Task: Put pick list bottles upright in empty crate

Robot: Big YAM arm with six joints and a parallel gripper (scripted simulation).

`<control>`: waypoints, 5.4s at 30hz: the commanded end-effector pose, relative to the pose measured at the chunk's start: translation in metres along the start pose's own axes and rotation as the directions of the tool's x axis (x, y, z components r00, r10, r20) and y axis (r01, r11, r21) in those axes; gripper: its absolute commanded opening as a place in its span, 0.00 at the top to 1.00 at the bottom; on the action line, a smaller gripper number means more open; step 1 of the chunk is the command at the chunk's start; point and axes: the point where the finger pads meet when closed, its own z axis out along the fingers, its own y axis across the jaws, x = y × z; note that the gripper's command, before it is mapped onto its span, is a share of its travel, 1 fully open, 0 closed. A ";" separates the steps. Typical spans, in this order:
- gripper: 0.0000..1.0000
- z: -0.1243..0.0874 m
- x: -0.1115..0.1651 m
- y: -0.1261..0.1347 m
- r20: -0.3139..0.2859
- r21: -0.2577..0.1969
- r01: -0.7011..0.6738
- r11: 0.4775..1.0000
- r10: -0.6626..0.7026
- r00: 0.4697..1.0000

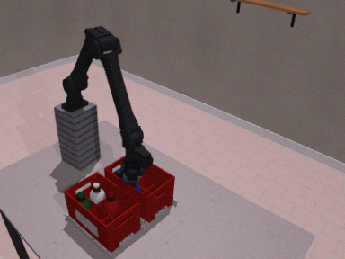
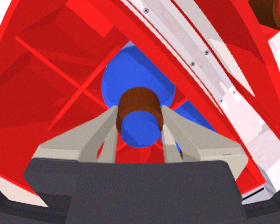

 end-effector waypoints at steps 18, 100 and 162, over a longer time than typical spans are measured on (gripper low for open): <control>1.00 -0.018 -0.024 0.025 0.061 -0.052 -0.008 0.999 0.011 0.998; 0.39 -0.006 -0.008 0.007 0.028 -0.023 -0.004 1.000 0.005 1.000; 0.39 -0.092 -0.008 0.006 0.031 -0.025 -0.004 1.000 0.005 0.999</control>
